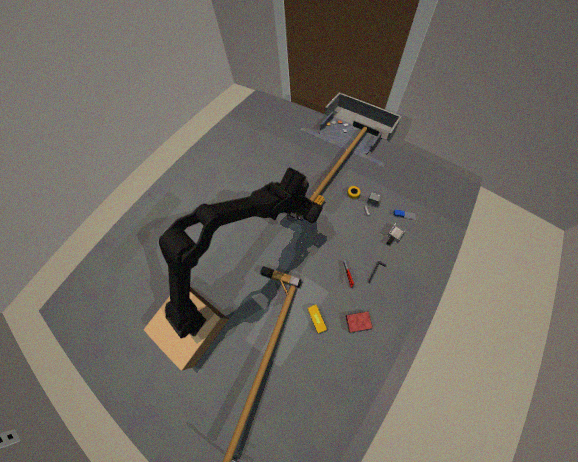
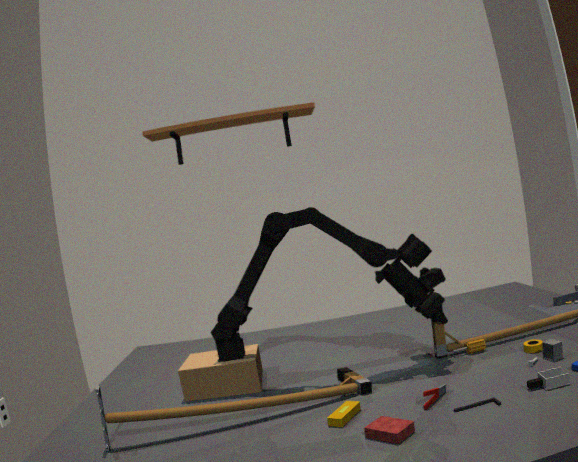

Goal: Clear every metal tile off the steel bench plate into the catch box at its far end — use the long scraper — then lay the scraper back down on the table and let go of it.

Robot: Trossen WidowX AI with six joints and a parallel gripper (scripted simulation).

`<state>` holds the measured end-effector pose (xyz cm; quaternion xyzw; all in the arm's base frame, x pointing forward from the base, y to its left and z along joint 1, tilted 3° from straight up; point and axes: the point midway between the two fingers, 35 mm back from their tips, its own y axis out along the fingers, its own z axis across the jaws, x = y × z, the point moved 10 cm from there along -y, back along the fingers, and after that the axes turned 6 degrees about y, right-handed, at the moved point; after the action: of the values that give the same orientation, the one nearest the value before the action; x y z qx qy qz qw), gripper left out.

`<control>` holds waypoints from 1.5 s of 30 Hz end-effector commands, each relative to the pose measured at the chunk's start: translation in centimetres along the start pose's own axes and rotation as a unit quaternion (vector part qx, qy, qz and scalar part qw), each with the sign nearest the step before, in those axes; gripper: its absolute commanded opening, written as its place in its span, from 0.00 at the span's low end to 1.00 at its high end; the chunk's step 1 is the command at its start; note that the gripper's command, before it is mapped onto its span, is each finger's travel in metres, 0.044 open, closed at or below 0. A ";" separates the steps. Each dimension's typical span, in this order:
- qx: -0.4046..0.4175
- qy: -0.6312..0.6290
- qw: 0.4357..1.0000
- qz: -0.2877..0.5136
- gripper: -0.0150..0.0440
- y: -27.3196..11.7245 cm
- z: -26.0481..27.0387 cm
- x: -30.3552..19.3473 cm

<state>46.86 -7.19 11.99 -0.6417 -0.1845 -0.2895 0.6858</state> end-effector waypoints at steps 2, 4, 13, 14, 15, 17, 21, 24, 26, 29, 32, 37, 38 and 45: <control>0.000 0.000 1.000 -0.001 0.25 -0.6 -0.1 -0.2; -0.001 0.000 1.000 -0.001 0.25 -0.8 -0.2 -0.4; -0.001 0.000 1.000 -0.002 0.25 -1.8 -0.4 -1.2; -0.001 0.000 1.000 -0.002 0.25 -1.9 -0.5 -1.3; -0.001 0.000 1.000 -0.002 0.25 -2.0 -0.5 -1.4; -0.001 0.000 1.000 -0.002 0.25 -2.2 -0.5 -1.5; -0.001 0.000 1.000 -0.002 0.25 -2.7 -0.6 -1.9; -0.001 0.000 1.000 -0.002 0.25 -3.0 -0.7 -2.2; -0.001 0.000 1.000 -0.002 0.25 -3.2 -0.7 -2.4; -0.001 0.000 1.000 -0.002 0.25 -3.5 -0.8 -2.7; -0.001 0.000 1.000 -0.002 0.25 -3.8 -0.9 -3.0; -0.001 0.000 1.000 -0.002 0.25 -4.4 -1.0 -3.5; -0.001 0.001 1.000 -0.002 0.25 -4.5 -1.0 -3.6; -0.001 0.001 1.000 -0.002 0.25 -5.2 -1.1 -4.4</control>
<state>40.40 -7.58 12.68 -0.6431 -0.1789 -0.2868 0.6872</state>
